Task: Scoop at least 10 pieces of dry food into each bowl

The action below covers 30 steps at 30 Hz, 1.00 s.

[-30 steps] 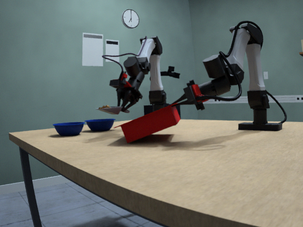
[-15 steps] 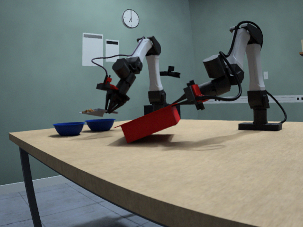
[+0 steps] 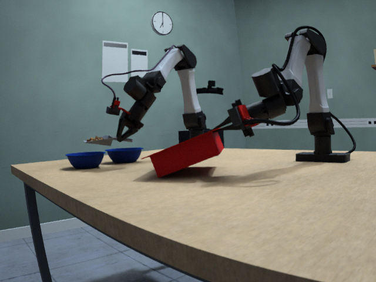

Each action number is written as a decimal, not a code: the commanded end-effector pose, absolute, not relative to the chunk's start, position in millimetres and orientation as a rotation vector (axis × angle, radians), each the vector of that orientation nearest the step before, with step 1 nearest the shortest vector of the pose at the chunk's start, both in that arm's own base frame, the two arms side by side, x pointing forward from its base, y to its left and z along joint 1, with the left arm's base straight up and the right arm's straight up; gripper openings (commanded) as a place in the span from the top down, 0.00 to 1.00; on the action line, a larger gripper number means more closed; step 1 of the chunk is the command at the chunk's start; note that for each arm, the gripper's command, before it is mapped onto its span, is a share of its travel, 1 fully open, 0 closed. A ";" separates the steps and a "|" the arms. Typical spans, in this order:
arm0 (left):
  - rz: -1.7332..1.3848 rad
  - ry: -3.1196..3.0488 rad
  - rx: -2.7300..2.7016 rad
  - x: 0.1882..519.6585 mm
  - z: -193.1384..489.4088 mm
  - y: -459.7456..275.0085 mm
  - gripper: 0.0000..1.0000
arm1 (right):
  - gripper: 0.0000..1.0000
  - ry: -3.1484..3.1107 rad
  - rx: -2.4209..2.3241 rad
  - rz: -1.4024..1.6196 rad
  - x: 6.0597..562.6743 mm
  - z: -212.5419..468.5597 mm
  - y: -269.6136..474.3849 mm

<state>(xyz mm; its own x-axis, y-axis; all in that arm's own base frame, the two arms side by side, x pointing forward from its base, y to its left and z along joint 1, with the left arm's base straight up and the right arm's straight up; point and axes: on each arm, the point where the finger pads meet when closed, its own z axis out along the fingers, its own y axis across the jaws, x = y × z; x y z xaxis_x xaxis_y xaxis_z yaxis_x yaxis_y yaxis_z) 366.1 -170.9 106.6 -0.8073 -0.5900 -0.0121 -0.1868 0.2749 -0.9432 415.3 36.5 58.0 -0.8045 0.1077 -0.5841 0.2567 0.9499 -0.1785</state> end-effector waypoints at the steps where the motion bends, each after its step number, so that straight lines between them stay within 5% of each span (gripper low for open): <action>1: -1.573 2.099 -0.554 377.4 145.3 -177.7 1.00 | 1.00 2.457 0.387 -0.403 426.7 69.8 10.7; 30: -1.573 2.099 -0.554 377.4 145.3 -177.7 1.00 | 1.00 2.458 0.400 -0.422 425.5 64.9 3.7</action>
